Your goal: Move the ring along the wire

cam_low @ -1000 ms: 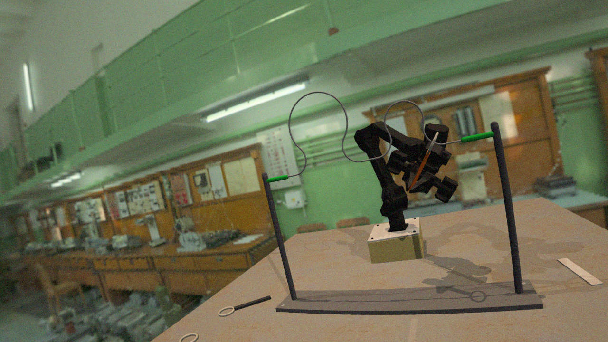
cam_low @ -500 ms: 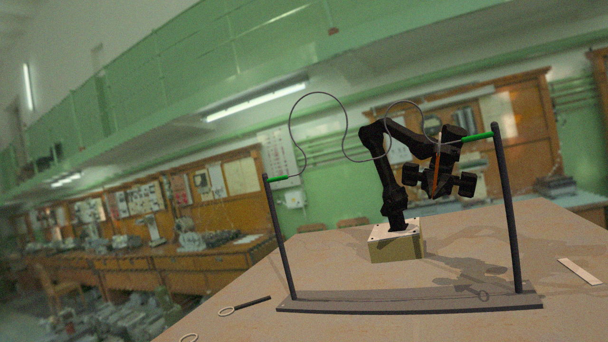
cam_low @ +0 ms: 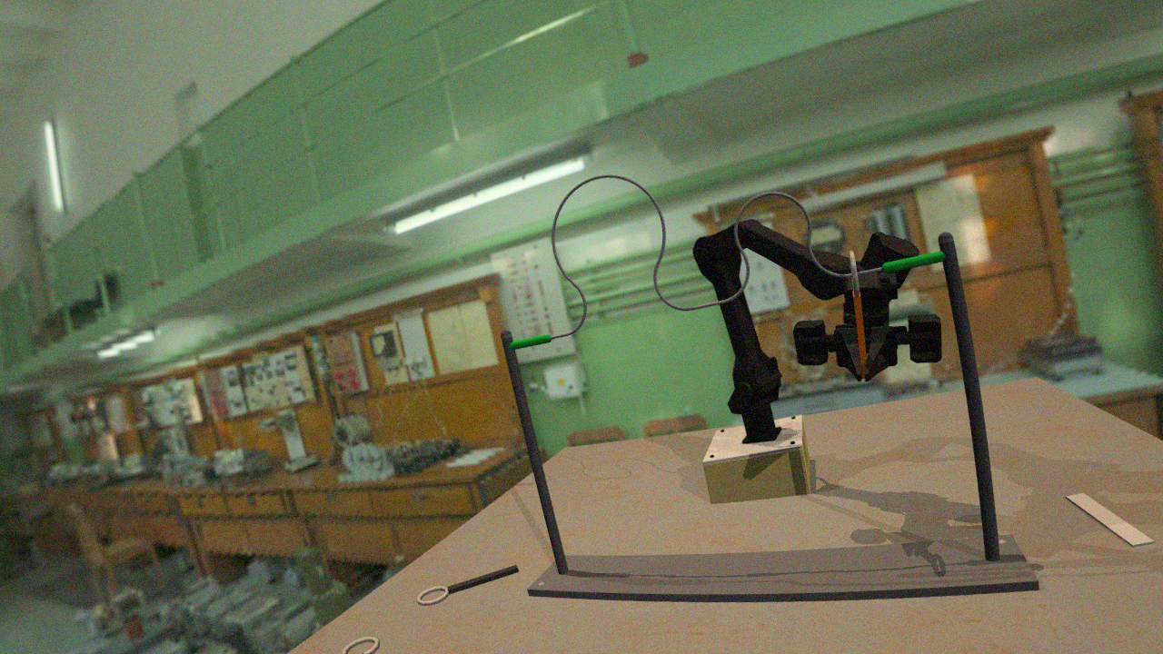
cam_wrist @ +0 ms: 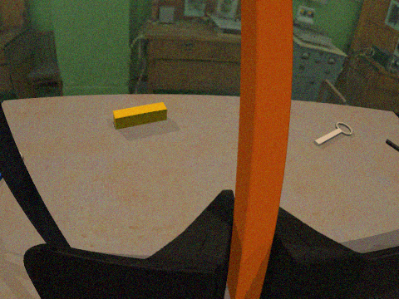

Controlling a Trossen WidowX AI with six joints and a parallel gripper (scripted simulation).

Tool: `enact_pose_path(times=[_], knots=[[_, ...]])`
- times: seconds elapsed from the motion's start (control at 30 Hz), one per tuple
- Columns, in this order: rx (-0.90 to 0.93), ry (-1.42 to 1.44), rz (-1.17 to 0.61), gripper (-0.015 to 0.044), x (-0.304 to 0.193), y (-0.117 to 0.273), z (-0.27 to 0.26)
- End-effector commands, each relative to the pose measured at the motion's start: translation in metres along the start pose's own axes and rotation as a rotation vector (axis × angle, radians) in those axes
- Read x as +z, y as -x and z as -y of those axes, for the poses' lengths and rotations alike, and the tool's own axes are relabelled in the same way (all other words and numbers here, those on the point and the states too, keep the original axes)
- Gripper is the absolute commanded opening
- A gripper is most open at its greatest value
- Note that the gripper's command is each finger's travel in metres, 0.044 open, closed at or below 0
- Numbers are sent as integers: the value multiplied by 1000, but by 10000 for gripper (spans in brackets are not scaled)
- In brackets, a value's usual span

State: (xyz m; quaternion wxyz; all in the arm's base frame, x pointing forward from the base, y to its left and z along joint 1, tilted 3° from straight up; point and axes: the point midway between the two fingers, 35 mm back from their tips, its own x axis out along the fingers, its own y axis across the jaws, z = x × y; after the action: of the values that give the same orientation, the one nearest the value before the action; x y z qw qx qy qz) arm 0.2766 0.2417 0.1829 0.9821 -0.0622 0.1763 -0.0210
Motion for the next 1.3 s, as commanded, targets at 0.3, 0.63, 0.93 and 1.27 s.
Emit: enact_pose_path(times=[0.3,0.63,0.93,1.27], knots=[[28,-58,-9,-150,1,2,-22],[32,-66,-9,-150,2,4,-33],[33,-68,-9,-150,3,6,-42],[33,-68,-8,-150,4,7,-52]])
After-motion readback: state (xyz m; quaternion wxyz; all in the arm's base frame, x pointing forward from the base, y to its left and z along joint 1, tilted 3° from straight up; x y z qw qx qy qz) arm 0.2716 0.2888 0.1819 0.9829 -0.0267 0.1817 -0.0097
